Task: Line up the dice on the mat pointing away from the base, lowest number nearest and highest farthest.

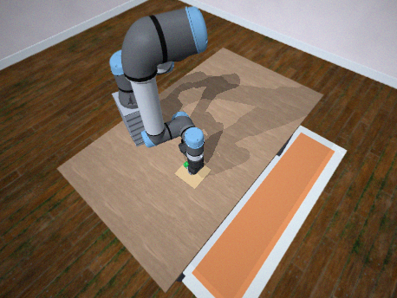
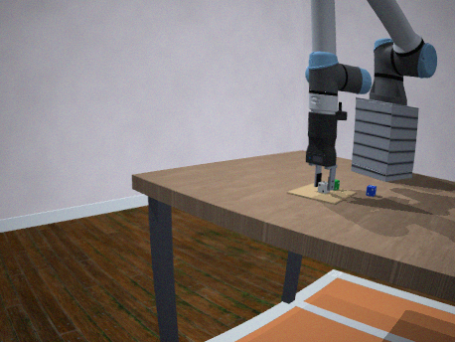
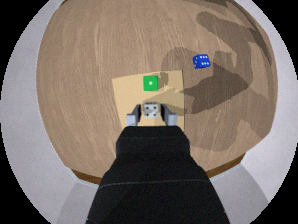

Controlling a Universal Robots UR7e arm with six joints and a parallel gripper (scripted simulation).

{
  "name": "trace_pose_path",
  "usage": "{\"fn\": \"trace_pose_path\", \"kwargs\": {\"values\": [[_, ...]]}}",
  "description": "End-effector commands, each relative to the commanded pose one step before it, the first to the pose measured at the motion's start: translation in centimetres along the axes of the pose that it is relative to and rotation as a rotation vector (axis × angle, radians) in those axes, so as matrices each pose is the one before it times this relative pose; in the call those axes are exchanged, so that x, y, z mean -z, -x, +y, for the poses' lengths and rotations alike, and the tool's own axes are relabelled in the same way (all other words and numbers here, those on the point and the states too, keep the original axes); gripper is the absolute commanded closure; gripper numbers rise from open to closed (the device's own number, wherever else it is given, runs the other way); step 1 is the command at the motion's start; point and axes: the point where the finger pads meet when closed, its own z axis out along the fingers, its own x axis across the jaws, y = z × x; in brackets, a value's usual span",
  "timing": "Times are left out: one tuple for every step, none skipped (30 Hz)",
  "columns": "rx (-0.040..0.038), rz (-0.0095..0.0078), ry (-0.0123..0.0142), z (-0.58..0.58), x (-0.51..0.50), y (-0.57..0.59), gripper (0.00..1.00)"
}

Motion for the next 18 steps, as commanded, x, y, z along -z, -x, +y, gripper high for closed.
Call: {"fn": "trace_pose_path", "kwargs": {"values": [[-0.00013, 0.00052, 0.00036, -0.090, 2.267, -0.018, 0.21], [-0.00018, 0.00000, 0.00001, -0.001, 0.432, 0.009, 0.21], [-0.00020, 0.00000, 0.00001, -0.001, 0.444, 0.010, 0.21], [0.00000, 0.00000, 0.00000, 0.000, 0.000, 0.000, 0.21], [0.00000, 0.00000, 0.00000, 0.000, 0.000, 0.000, 0.21], [-0.00017, 0.00000, 0.00000, -0.001, 0.451, 0.002, 0.21], [-0.00005, 0.00000, 0.00000, -0.001, 0.452, 0.002, 0.21], [-0.00002, 0.00000, 0.00000, -0.001, 0.449, 0.001, 0.21], [0.00001, 0.00000, 0.00000, -0.001, 0.440, 0.000, 0.21], [0.00005, 0.00000, 0.00000, -0.001, 0.427, -0.001, 0.21], [0.00008, 0.00000, 0.00000, -0.001, 0.408, -0.003, 0.21], [0.00009, 0.00000, 0.00000, -0.001, 0.386, -0.004, 0.21], [0.00009, 0.00000, 0.00000, -0.001, 0.359, -0.004, 0.21], [0.00007, 0.00000, 0.00000, -0.001, 0.329, -0.004, 0.21], [0.00005, 0.00000, 0.00000, 0.000, 0.297, -0.003, 0.21], [0.00003, 0.00000, 0.00000, -0.001, 0.262, -0.003, 0.21], [0.00001, 0.00000, 0.00000, 0.000, 0.225, -0.002, 0.21], [0.00000, 0.00000, 0.00000, -0.001, 0.188, -0.002, 0.21]]}}
